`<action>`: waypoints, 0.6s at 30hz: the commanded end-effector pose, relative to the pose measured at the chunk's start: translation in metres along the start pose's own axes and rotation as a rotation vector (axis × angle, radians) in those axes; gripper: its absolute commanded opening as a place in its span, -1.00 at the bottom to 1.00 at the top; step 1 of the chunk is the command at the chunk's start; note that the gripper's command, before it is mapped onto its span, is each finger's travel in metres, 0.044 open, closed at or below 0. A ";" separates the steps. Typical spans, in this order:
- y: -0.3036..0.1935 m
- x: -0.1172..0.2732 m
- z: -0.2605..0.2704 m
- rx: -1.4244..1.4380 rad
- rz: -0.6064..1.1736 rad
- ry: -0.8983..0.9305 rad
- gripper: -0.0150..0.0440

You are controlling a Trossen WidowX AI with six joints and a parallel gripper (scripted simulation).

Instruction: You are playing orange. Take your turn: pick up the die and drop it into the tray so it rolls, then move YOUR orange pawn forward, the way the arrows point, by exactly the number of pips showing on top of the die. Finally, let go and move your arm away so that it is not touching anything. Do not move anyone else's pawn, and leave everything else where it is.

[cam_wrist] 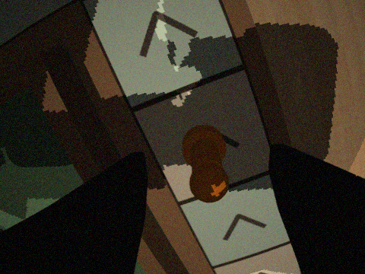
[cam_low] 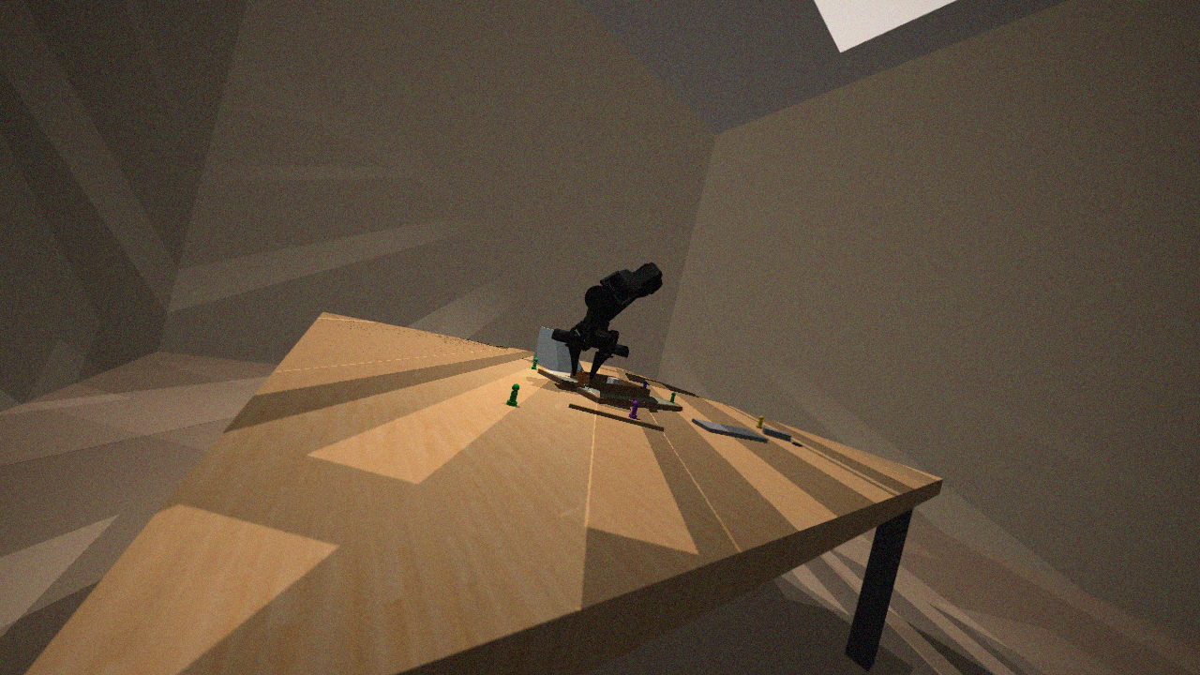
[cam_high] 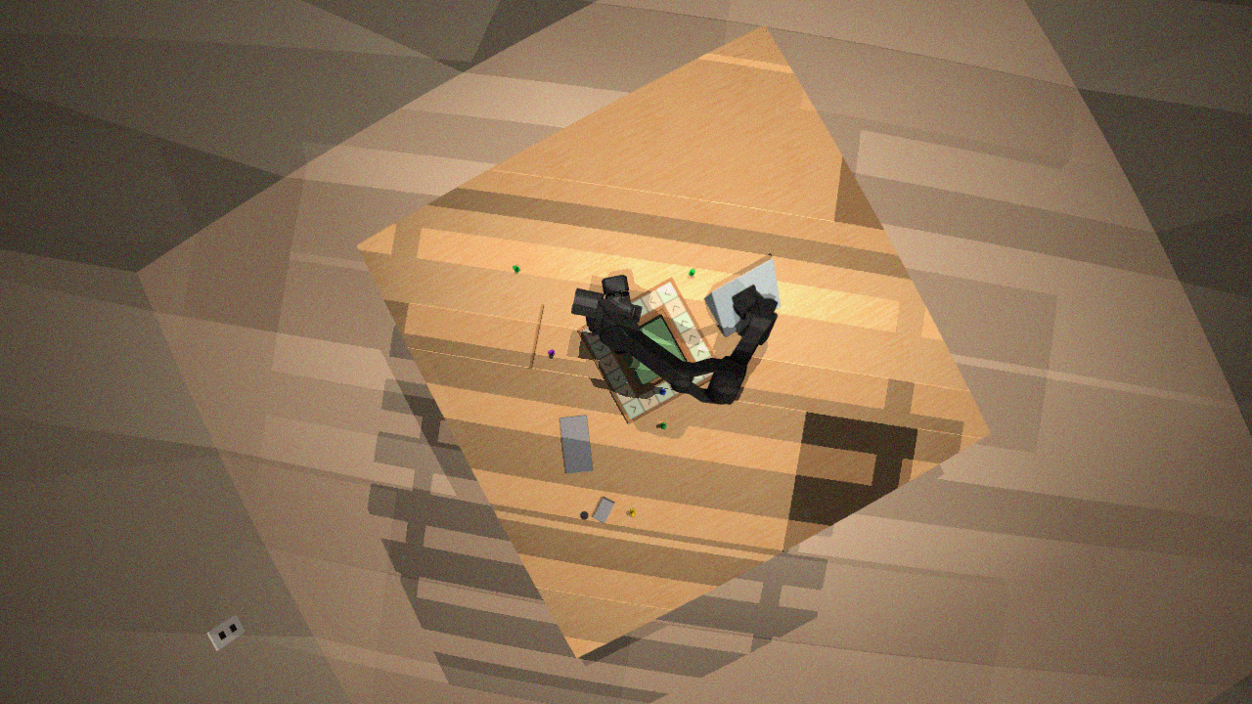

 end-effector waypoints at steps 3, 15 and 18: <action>-0.002 -0.011 0.000 -0.008 0.008 0.008 0.19; -0.002 -0.011 0.000 -0.008 0.008 0.008 -0.48; -0.002 -0.011 0.000 -0.008 0.008 0.008 -0.49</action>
Point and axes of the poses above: the point midway between the two fingers, 35 mm back from their tips, its own x axis back along the fingers, its own z axis across the jaws, y = z × x, the point moved 2 cm from there along x, back along the fingers, and after that the axes turned 3 degrees about -x, right-handed, at the moved point
